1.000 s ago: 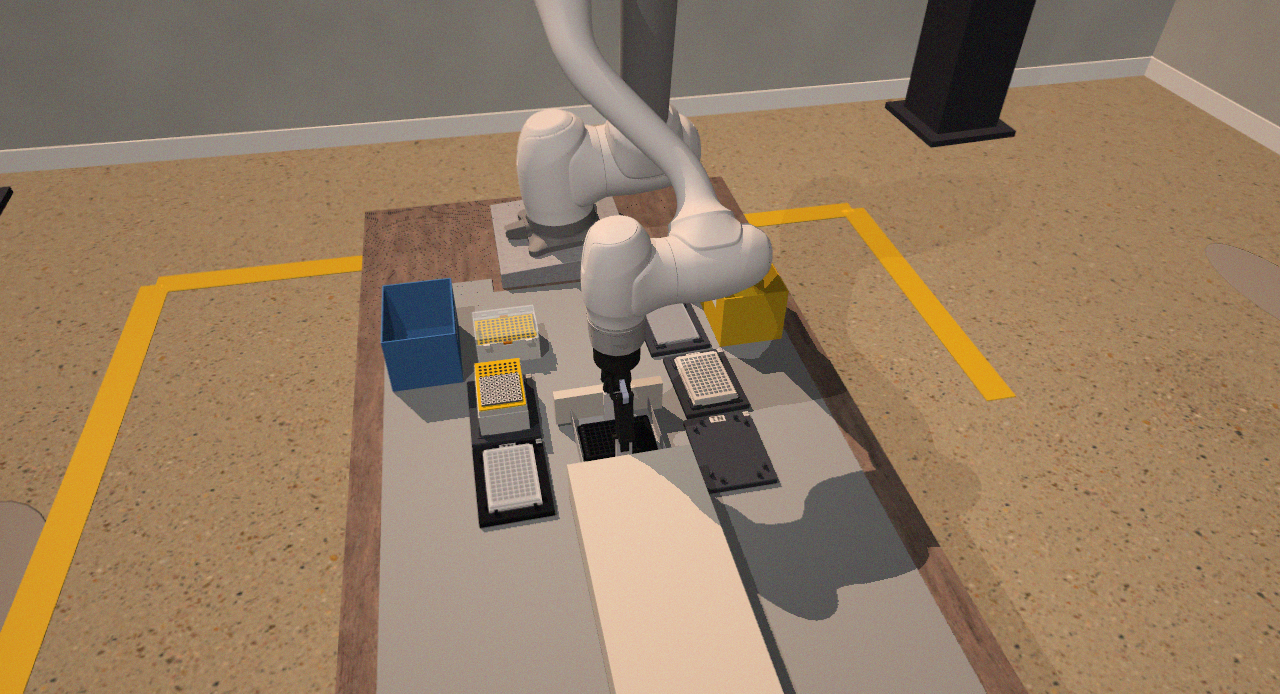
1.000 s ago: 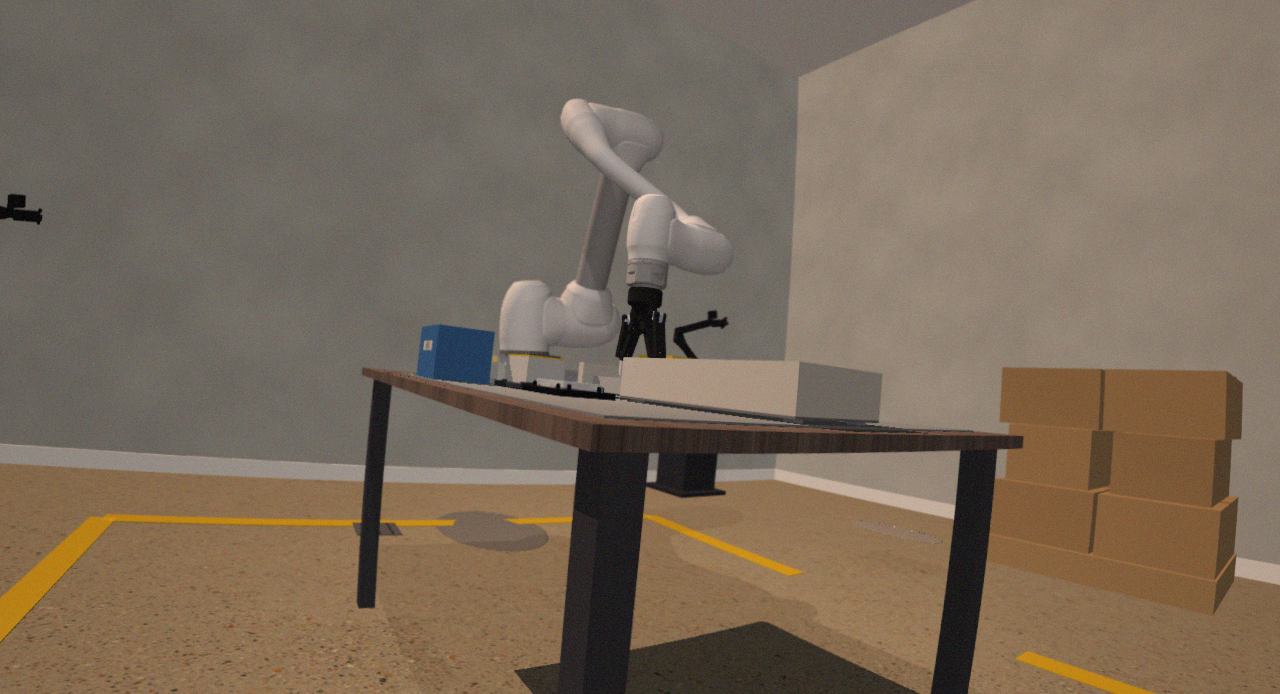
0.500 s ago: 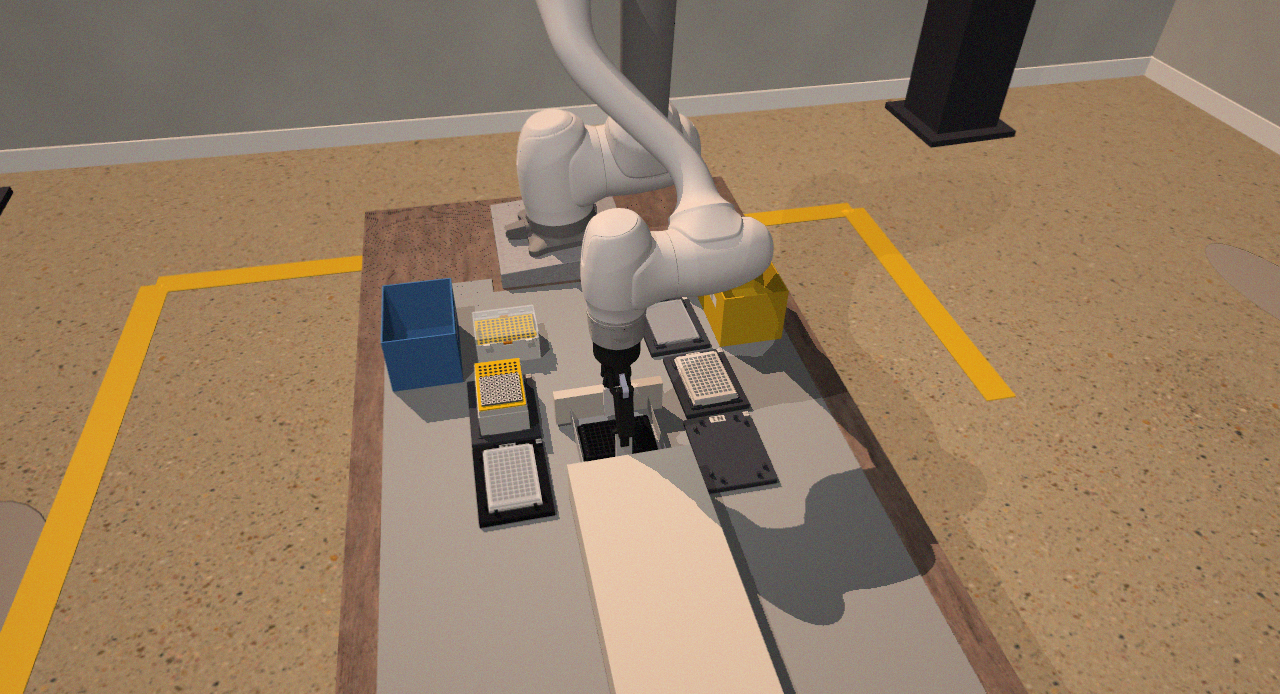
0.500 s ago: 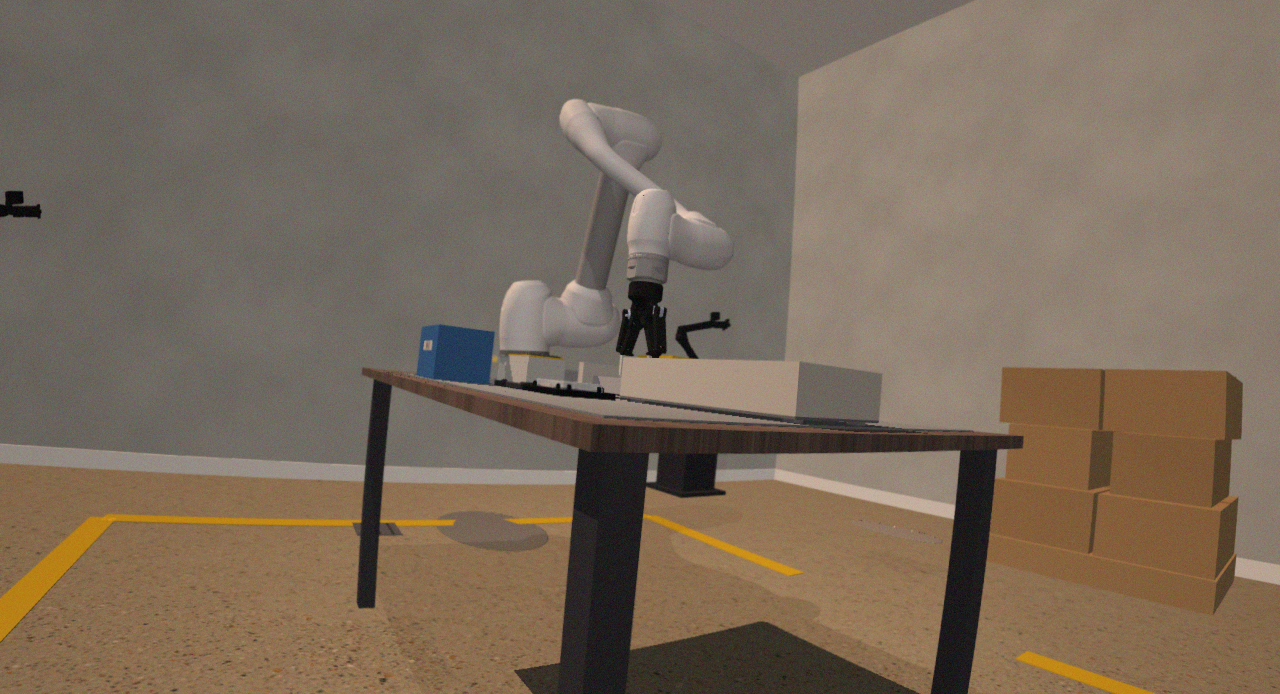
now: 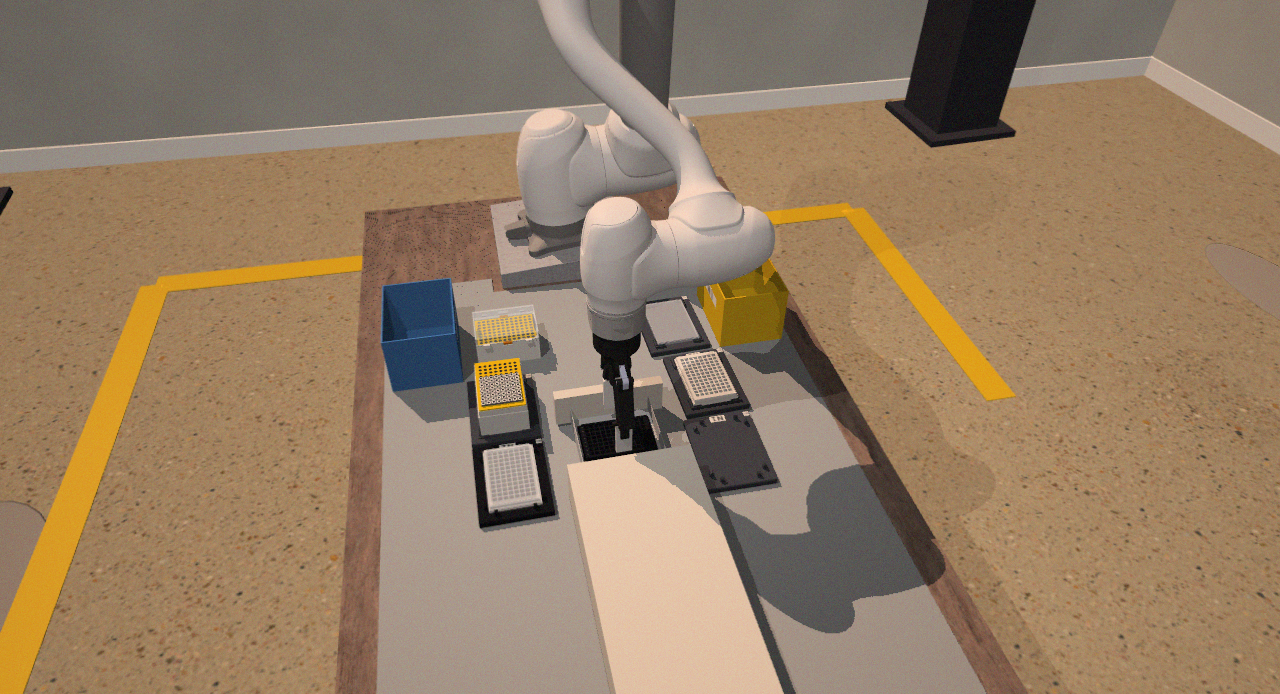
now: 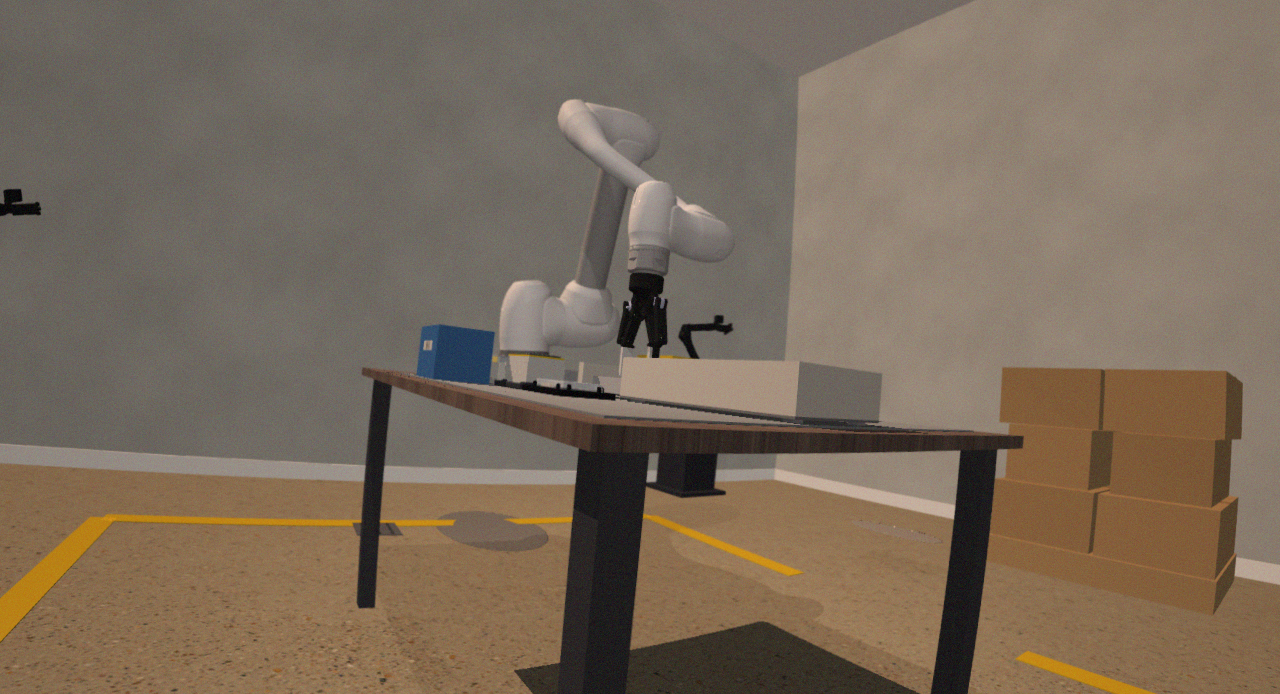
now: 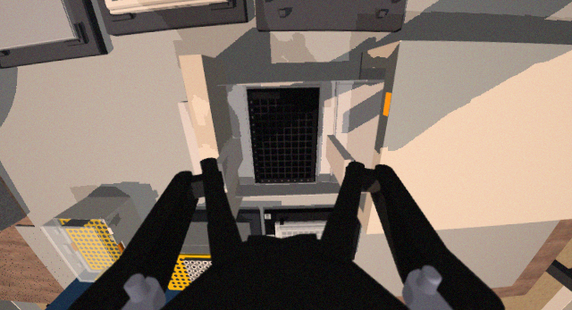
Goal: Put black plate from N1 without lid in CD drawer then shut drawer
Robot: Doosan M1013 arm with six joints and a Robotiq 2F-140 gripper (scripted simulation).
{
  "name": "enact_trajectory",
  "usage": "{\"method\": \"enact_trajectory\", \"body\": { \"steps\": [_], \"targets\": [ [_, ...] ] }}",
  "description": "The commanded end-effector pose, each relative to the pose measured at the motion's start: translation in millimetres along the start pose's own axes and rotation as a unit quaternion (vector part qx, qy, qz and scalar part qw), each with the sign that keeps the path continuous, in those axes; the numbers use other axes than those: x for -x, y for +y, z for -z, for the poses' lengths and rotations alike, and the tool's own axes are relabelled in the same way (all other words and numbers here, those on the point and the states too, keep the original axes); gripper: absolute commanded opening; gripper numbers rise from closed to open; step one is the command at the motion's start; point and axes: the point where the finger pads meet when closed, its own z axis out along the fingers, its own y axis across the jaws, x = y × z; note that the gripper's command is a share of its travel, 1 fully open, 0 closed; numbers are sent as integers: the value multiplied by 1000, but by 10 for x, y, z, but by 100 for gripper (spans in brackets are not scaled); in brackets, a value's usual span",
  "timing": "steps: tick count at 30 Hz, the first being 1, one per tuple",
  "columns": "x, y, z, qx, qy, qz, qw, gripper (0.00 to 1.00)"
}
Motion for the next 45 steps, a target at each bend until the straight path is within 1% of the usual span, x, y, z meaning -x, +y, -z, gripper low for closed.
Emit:
{"method": "enact_trajectory", "body": {
  "steps": [1,45],
  "targets": [
    [0,0,16,0,0,0,1000,66],
    [0,0,549,0,0,0,1000,66]
  ]
}}
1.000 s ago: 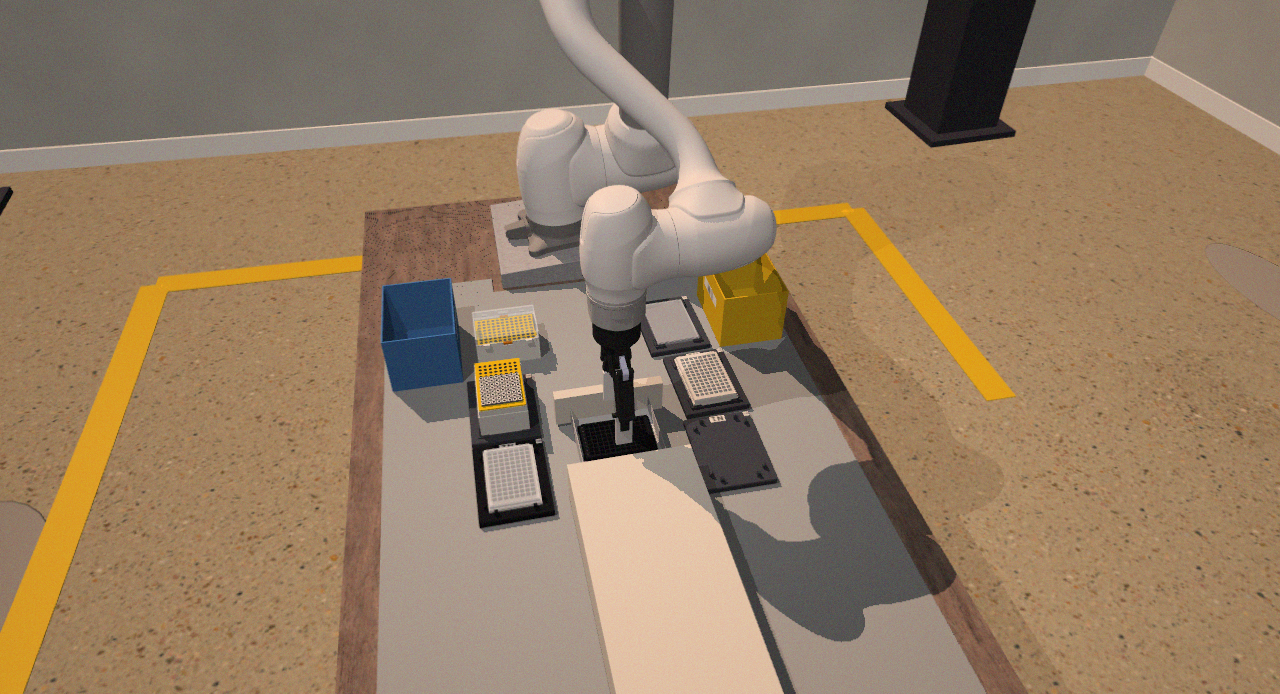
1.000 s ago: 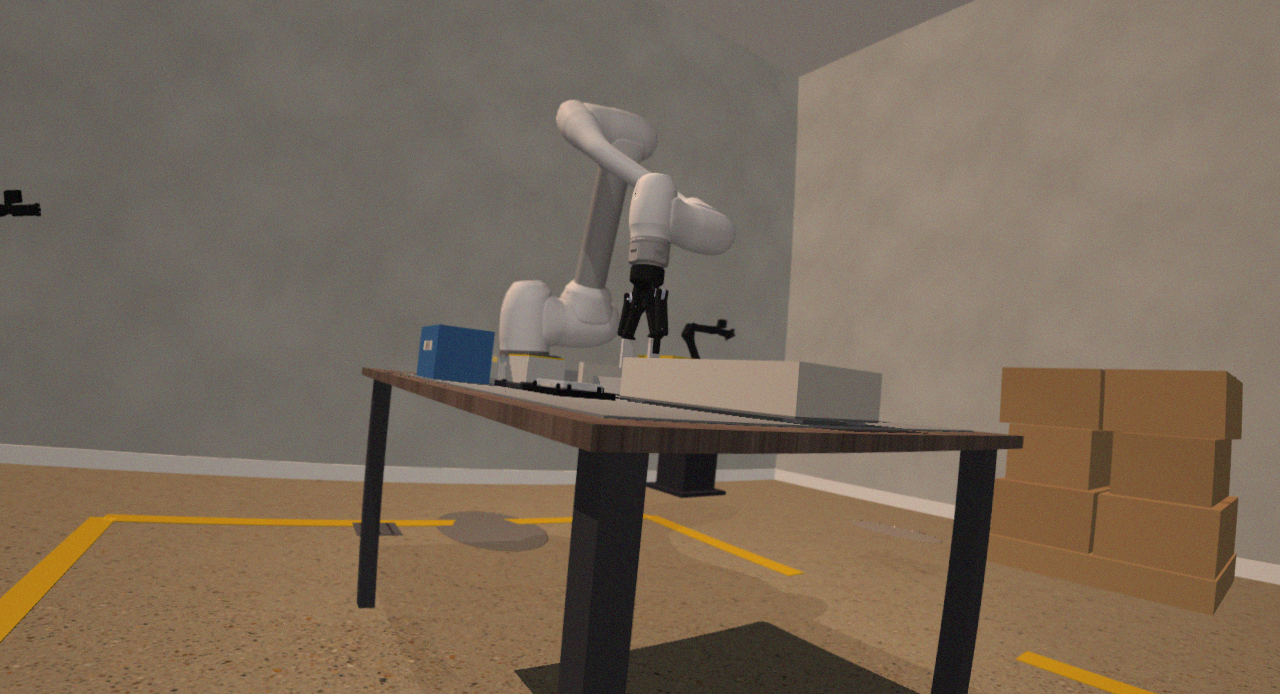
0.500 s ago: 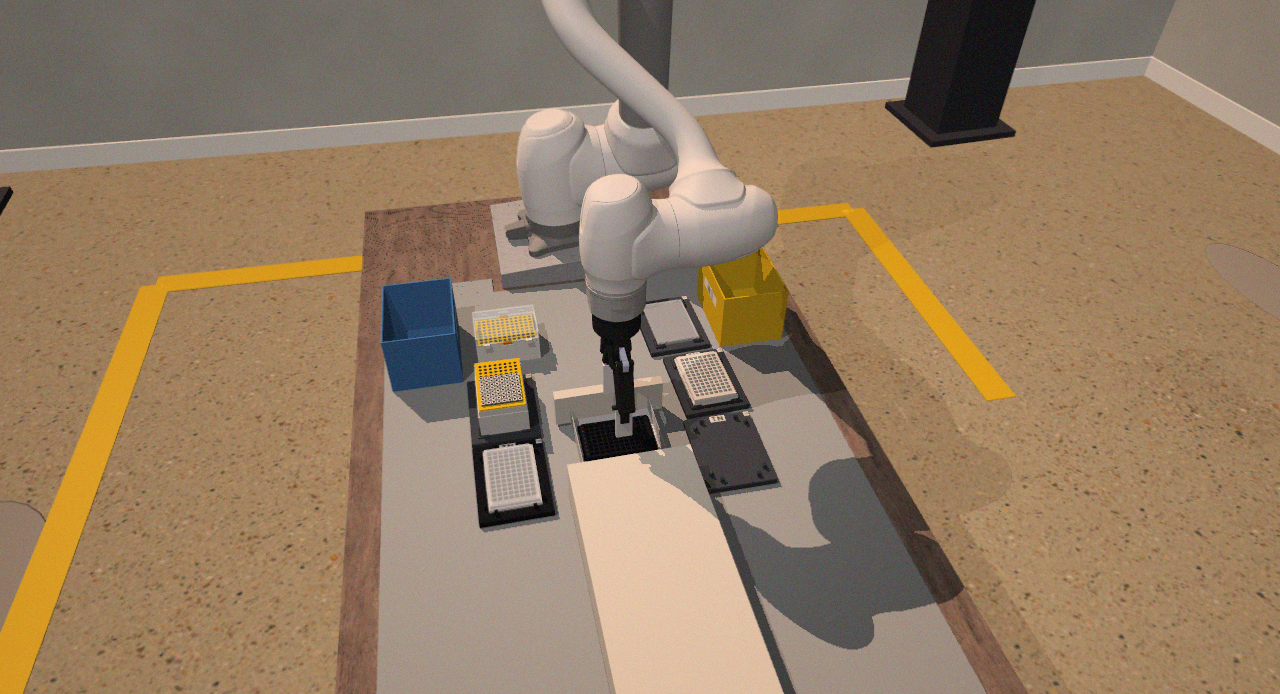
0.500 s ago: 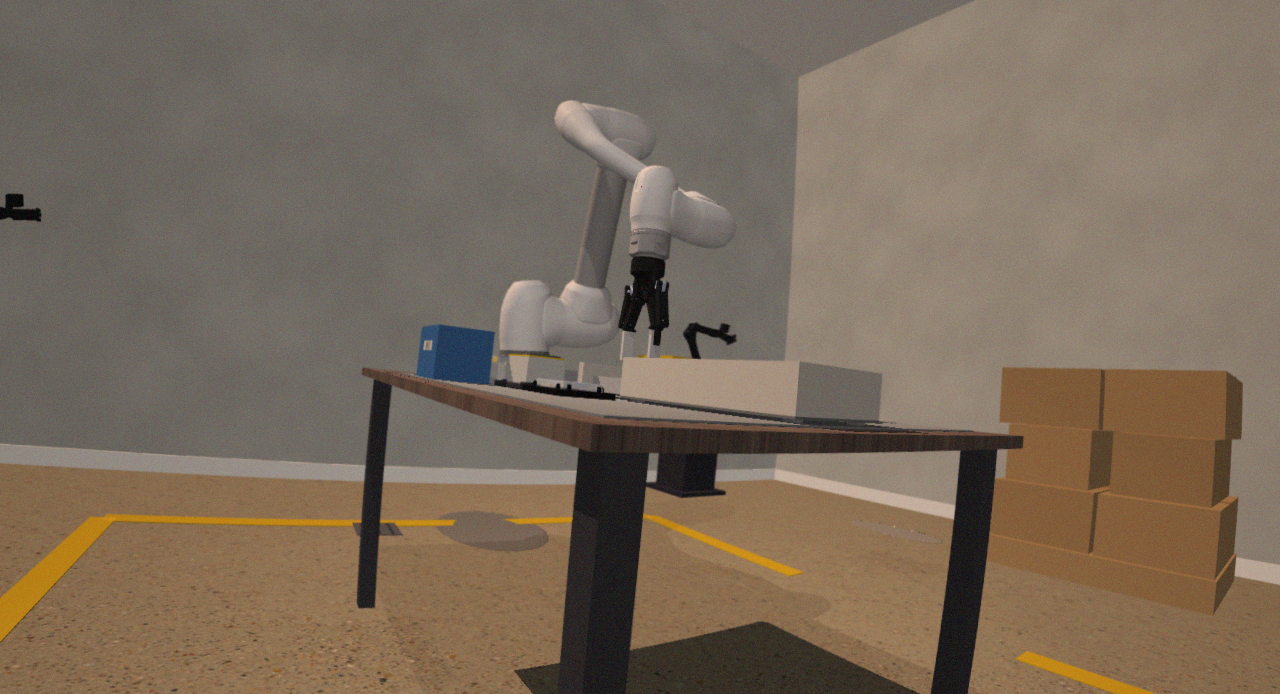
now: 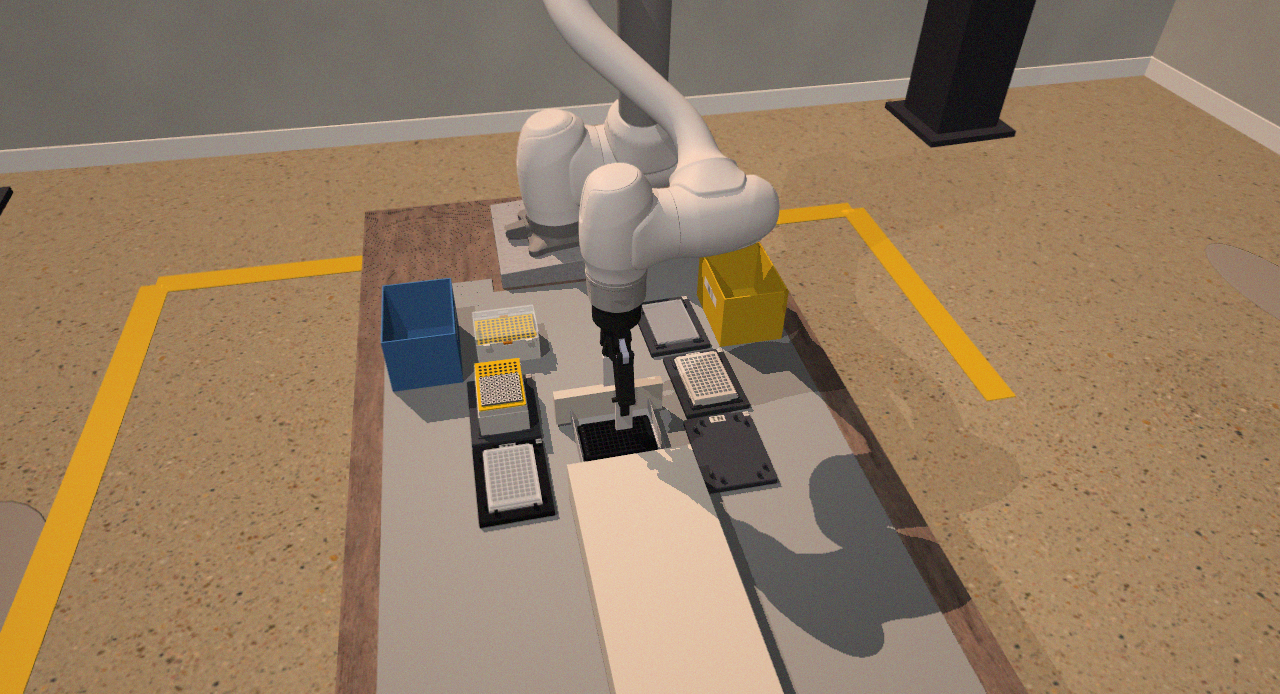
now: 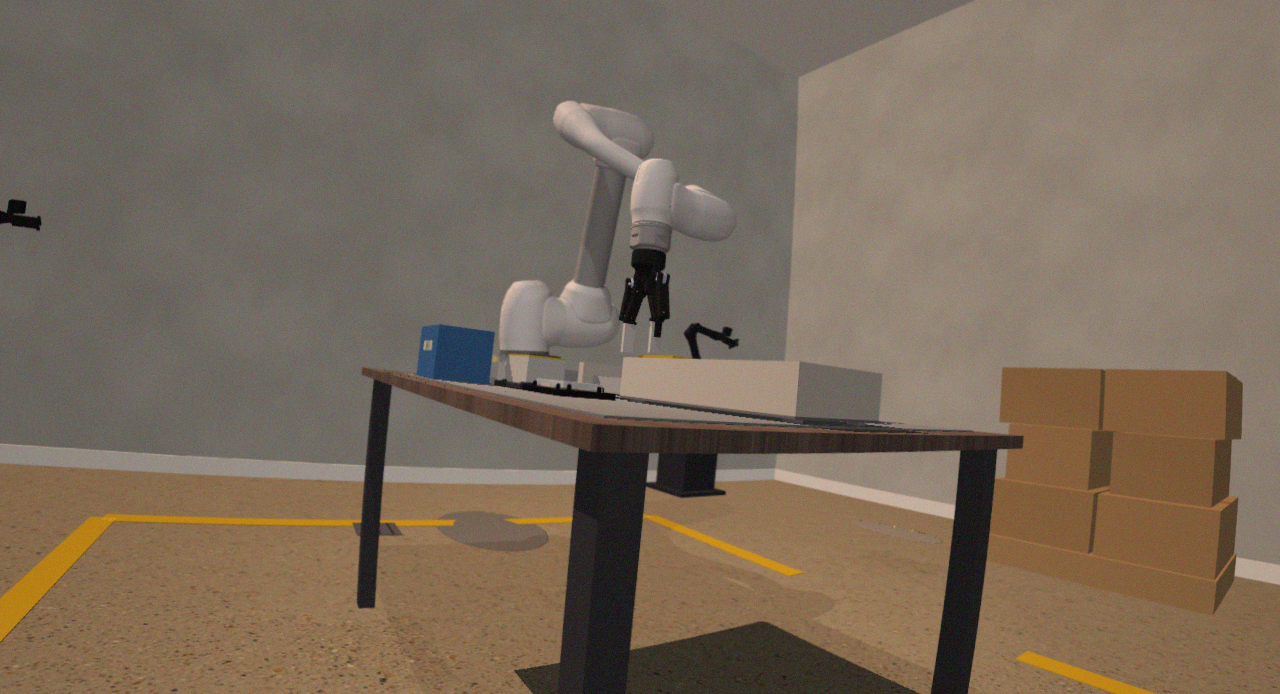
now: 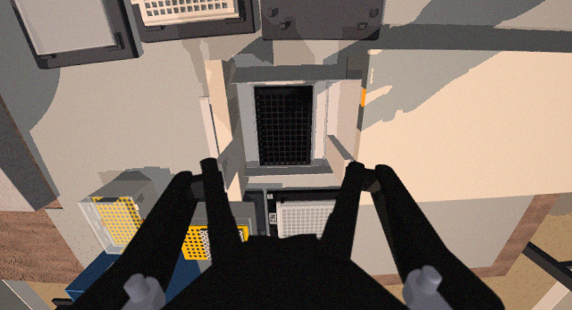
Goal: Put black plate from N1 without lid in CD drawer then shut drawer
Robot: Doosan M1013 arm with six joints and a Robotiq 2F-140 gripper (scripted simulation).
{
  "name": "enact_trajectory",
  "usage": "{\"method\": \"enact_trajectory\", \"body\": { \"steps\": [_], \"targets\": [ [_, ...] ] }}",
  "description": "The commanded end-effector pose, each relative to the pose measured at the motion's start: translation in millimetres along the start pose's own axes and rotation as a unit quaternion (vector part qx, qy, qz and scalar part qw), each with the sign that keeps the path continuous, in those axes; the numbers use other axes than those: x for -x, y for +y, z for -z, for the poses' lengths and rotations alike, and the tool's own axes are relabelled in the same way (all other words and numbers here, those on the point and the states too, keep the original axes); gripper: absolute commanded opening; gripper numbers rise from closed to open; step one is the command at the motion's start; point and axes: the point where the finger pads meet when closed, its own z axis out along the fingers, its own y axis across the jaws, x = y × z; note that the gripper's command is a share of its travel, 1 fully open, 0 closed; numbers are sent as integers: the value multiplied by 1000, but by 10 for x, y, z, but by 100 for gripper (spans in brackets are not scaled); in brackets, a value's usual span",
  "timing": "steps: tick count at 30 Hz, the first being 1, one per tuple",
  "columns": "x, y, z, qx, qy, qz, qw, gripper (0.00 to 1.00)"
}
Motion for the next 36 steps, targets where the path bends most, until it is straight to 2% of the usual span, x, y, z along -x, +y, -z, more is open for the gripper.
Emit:
{"method": "enact_trajectory", "body": {
  "steps": [1,36],
  "targets": [
    [0,0,28,0,0,0,1000,66],
    [0,0,413,0,0,0,1000,66]
  ]
}}
